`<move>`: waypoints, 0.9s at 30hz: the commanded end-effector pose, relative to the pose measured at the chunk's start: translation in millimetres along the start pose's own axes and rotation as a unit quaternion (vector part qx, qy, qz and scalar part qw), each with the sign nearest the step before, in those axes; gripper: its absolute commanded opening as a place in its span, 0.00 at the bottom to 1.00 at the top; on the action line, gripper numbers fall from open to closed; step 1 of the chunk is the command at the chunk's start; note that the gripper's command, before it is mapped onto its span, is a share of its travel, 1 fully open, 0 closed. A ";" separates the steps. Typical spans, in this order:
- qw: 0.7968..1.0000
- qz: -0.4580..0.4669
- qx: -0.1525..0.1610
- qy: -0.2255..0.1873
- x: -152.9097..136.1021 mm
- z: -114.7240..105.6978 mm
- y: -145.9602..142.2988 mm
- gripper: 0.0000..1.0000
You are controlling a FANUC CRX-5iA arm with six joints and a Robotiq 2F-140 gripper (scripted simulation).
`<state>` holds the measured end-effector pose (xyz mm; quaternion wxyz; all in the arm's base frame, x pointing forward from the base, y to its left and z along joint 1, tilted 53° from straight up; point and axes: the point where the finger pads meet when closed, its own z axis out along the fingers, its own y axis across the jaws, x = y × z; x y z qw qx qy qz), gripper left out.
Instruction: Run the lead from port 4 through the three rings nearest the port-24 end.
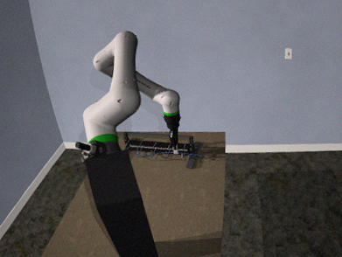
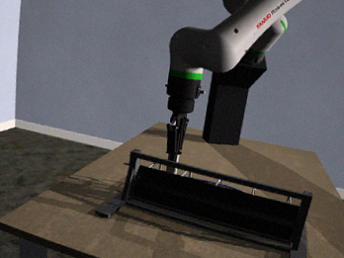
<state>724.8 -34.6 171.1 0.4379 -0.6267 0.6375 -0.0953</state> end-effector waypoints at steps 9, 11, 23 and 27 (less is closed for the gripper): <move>1.000 0.000 0.000 0.000 0.1 -0.3 -15.3 0.00; 1.000 0.000 0.000 0.000 0.1 -0.3 -17.7 0.00; 1.000 0.000 0.000 0.000 0.1 -0.3 -23.5 0.00; 1.000 0.000 0.000 0.000 0.1 -0.3 -23.5 0.00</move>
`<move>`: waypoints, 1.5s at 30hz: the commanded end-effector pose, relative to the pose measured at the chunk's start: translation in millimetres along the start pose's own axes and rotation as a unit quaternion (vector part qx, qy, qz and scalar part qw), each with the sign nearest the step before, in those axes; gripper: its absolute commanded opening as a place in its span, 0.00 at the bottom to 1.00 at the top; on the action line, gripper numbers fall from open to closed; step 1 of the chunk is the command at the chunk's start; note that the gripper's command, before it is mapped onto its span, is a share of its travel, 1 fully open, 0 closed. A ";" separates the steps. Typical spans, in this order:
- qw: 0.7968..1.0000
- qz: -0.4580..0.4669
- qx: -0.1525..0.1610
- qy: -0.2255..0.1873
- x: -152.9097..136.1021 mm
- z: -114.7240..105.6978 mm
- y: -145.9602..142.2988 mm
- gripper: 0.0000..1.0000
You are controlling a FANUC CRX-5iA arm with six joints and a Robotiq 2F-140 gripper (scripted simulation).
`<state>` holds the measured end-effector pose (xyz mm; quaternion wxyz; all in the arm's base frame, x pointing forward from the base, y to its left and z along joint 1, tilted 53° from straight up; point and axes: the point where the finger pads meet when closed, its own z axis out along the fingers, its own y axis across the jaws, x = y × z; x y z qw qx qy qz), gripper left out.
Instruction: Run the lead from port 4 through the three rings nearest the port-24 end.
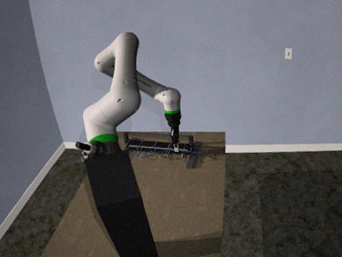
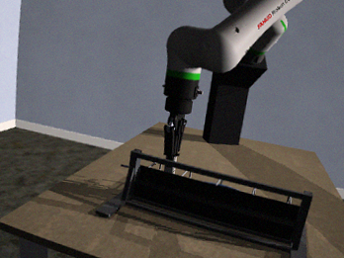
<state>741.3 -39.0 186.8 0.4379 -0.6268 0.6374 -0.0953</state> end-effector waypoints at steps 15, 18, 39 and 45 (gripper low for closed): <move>1.000 0.000 0.000 0.000 0.2 -0.2 -0.3 0.00; 1.000 0.000 0.000 0.000 0.2 -0.2 -0.3 0.20; 1.000 0.000 0.000 0.000 0.2 -0.2 -0.3 0.20; 1.000 0.000 0.000 0.000 0.2 -0.2 -0.3 0.20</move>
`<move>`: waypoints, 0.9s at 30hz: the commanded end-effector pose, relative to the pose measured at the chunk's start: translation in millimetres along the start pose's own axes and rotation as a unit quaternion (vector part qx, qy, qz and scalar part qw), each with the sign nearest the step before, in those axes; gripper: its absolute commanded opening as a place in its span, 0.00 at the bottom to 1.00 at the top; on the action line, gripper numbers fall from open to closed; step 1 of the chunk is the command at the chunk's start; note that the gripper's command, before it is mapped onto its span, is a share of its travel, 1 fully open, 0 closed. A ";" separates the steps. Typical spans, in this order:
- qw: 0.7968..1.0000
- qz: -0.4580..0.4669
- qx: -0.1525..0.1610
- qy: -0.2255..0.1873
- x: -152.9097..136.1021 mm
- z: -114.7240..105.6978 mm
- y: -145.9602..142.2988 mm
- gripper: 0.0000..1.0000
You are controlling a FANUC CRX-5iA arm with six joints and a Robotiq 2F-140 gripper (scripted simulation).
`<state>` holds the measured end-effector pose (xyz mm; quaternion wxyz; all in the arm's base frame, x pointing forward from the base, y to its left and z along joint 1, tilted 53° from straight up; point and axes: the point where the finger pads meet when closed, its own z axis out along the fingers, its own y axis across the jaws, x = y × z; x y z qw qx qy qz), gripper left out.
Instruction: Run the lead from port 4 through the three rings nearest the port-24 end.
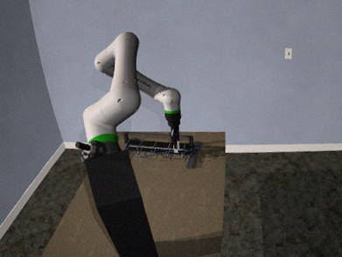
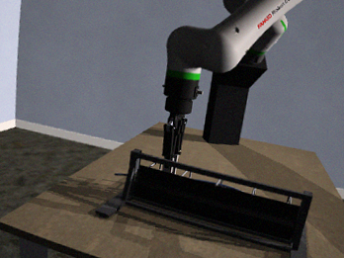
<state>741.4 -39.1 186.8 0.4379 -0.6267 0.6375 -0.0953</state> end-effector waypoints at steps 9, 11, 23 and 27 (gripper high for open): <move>1.000 0.000 0.000 0.000 0.2 -0.7 -0.2 0.20; 1.000 0.000 0.000 0.000 0.2 -1.6 -0.2 0.20; 1.000 0.000 0.000 0.000 0.2 -18.7 -0.2 0.20; 1.000 0.000 0.000 0.000 0.2 -30.6 -0.2 0.20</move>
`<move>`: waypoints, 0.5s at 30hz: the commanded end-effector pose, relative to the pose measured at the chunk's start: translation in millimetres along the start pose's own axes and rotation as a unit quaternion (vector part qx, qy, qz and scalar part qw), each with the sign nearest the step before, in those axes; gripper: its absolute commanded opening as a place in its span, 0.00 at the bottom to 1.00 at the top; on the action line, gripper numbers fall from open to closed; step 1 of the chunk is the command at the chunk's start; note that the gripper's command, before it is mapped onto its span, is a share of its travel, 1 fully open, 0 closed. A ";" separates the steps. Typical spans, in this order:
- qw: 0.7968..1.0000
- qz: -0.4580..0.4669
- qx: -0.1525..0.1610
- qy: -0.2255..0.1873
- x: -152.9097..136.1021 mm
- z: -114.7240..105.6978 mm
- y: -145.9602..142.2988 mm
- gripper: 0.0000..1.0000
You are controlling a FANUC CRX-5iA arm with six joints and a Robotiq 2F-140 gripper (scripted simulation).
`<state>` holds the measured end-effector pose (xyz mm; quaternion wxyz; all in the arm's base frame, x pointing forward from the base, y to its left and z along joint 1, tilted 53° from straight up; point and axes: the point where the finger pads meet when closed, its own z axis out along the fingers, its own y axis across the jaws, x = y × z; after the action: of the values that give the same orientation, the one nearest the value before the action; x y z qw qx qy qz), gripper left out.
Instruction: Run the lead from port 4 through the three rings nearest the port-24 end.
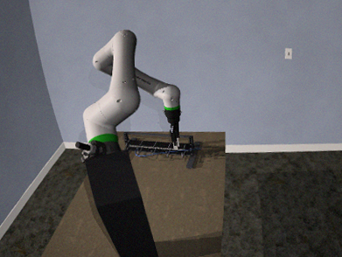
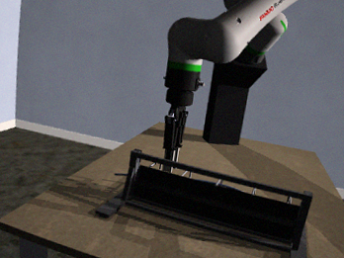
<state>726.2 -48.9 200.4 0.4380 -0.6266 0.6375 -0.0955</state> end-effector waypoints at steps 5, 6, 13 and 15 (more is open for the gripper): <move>1.000 0.000 0.000 0.000 0.1 -24.4 0.0 0.20; 1.000 0.000 0.000 0.000 0.1 -27.6 0.0 0.20; 1.000 0.000 0.000 0.000 0.1 -42.3 0.0 0.20; 1.000 0.000 0.000 0.000 0.1 -47.0 0.0 0.20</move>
<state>698.4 -66.2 224.6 0.4379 -0.6267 0.6375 -0.0952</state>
